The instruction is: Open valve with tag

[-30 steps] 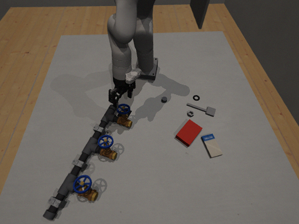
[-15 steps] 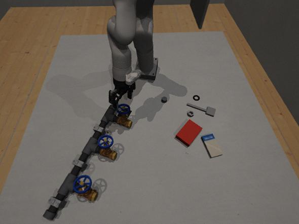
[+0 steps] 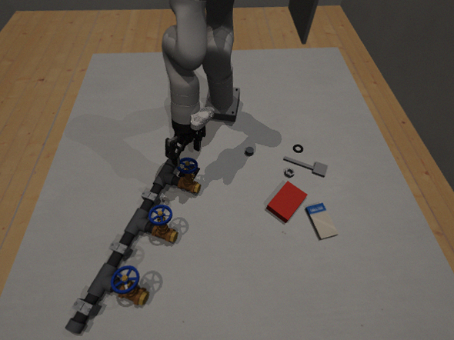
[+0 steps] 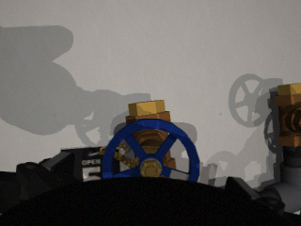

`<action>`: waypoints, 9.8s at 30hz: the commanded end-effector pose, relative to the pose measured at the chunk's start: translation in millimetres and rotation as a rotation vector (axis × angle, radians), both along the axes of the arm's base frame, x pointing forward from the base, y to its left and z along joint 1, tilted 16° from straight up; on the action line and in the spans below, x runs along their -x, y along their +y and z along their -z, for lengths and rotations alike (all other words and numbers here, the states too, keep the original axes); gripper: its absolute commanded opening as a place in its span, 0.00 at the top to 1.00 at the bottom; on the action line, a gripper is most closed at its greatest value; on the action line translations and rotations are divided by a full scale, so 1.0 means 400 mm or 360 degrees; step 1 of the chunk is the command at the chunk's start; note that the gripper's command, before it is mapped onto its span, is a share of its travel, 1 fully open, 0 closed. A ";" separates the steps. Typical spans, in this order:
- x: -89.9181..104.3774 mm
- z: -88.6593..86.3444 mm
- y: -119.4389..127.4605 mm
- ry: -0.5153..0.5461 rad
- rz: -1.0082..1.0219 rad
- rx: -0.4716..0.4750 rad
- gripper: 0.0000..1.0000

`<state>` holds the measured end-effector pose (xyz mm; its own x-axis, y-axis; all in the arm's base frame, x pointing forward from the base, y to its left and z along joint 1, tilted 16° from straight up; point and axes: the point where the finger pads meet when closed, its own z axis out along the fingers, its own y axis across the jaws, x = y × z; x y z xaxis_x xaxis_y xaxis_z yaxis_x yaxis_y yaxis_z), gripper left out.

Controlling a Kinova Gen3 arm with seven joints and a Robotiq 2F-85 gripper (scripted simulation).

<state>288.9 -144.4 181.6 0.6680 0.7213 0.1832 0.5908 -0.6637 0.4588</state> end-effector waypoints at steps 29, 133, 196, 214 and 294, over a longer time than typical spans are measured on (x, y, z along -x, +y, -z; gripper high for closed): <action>-0.006 0.010 -0.001 0.0005 0.0001 0.0000 0.00; -0.038 0.066 -0.015 0.0004 0.0001 -0.0002 0.00; -0.048 0.083 -0.019 0.0003 0.0001 -0.0001 0.00; -0.048 0.083 -0.019 0.0003 0.0001 -0.0001 0.29; -0.048 0.083 -0.019 0.0421 -0.1832 0.0951 0.29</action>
